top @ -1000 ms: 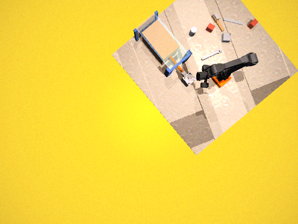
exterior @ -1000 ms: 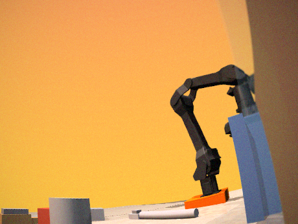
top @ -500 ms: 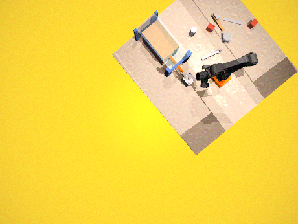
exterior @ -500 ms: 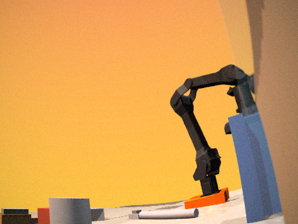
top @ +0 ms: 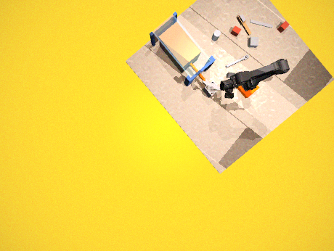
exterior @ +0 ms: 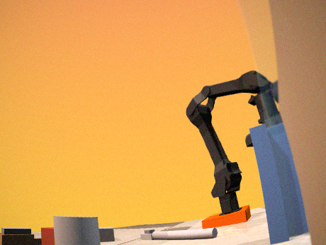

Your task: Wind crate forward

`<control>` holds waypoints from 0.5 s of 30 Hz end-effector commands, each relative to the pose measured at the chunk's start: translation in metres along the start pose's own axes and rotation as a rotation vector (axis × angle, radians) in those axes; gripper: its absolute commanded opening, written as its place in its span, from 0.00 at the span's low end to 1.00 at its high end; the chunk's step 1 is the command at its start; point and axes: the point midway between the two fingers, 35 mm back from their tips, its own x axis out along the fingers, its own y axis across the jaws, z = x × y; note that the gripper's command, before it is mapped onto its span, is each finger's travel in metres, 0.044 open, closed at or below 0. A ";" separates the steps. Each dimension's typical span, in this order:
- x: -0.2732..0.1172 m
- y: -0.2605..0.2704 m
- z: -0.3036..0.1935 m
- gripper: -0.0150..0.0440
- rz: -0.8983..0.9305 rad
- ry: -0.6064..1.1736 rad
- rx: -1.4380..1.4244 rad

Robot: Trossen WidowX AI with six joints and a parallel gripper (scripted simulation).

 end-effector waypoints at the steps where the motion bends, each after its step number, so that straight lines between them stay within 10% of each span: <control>1: 0.002 0.000 -0.001 0.25 -0.003 0.003 -0.004; 15: 0.002 -0.007 -0.001 0.25 -0.004 0.003 -0.004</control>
